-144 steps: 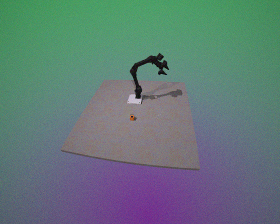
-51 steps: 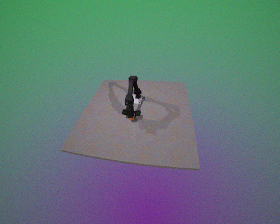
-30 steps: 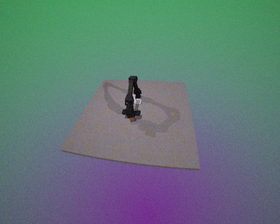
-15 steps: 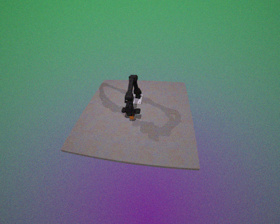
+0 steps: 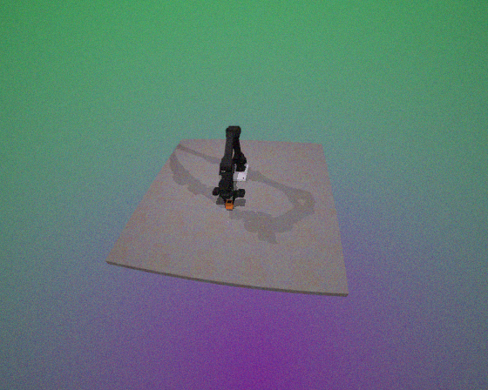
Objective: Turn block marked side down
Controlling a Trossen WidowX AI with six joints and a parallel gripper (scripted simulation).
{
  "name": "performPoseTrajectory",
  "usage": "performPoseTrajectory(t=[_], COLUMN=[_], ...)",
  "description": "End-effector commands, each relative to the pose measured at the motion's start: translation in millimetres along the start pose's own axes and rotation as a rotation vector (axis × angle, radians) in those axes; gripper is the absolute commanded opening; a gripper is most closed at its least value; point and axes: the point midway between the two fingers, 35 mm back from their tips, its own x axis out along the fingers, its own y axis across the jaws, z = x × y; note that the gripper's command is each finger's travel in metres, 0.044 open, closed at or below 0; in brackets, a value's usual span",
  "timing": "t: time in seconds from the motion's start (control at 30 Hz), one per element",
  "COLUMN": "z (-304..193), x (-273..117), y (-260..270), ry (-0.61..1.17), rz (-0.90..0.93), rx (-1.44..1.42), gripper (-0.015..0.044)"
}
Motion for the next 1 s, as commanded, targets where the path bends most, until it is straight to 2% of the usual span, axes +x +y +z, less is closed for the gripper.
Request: performPoseTrajectory(t=[0.0, 0.47, 0.63, 0.97], z=[1, -5, -5, 0], x=[-2, -3, -3, 18], y=[0, 0, 0, 0], ry=[-0.062, -0.266, -0.278, -0.425], rz=[0.004, 0.004, 0.004, 0.005], rx=[-0.004, -0.004, -0.004, 0.001], gripper=[0.0, 0.0, 0.0, 0.0])
